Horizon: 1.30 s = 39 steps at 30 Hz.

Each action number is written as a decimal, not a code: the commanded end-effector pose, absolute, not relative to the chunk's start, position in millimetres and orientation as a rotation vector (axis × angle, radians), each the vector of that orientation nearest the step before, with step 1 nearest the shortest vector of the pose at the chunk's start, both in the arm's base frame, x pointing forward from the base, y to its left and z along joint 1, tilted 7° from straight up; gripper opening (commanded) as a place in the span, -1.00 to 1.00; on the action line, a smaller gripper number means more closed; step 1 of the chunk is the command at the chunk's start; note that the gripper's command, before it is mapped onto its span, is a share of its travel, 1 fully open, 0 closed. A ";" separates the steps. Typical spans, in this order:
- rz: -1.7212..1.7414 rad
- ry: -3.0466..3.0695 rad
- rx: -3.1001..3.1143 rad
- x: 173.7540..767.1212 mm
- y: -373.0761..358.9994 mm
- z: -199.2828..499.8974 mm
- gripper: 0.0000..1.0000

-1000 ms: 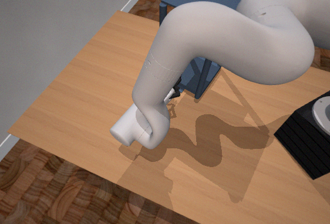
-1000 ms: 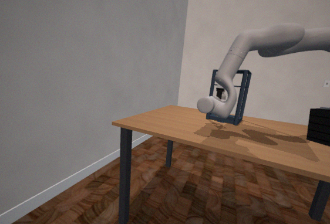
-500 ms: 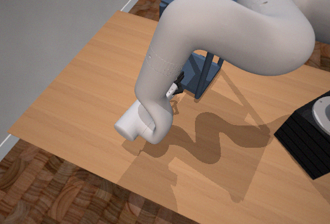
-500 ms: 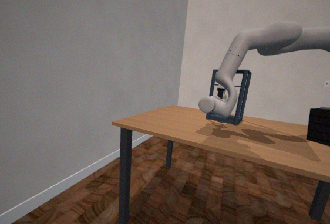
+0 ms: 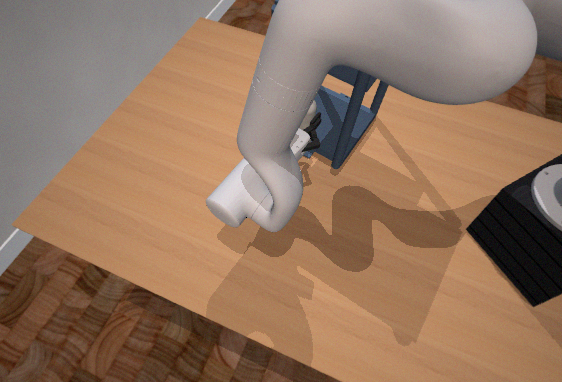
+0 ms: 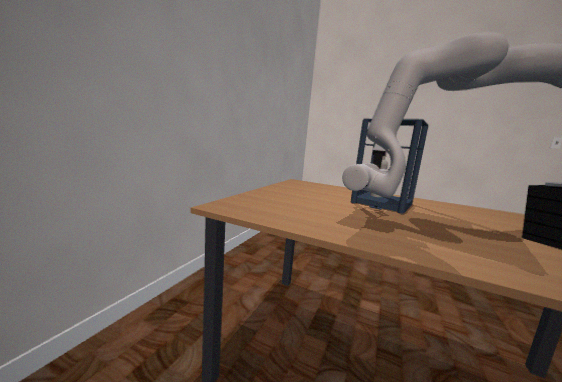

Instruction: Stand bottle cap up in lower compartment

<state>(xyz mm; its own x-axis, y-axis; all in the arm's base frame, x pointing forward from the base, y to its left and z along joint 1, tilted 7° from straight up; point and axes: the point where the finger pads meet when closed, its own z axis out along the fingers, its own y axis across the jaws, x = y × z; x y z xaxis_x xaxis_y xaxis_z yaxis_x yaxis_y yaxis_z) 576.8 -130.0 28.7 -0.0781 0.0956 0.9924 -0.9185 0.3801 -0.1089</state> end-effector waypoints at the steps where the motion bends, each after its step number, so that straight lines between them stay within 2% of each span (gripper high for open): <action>1: 1.017 -1.383 0.811 573.6 -139.0 30.2 -1.00; 39: 1.016 -1.383 0.811 546.4 -203.8 34.3 -1.00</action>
<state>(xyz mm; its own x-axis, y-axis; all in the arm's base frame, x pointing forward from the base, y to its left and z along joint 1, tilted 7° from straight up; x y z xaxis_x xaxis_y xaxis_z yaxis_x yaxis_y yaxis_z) 546.0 -203.2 33.4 -0.0785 0.0952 0.9924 -0.9187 0.3797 -0.1091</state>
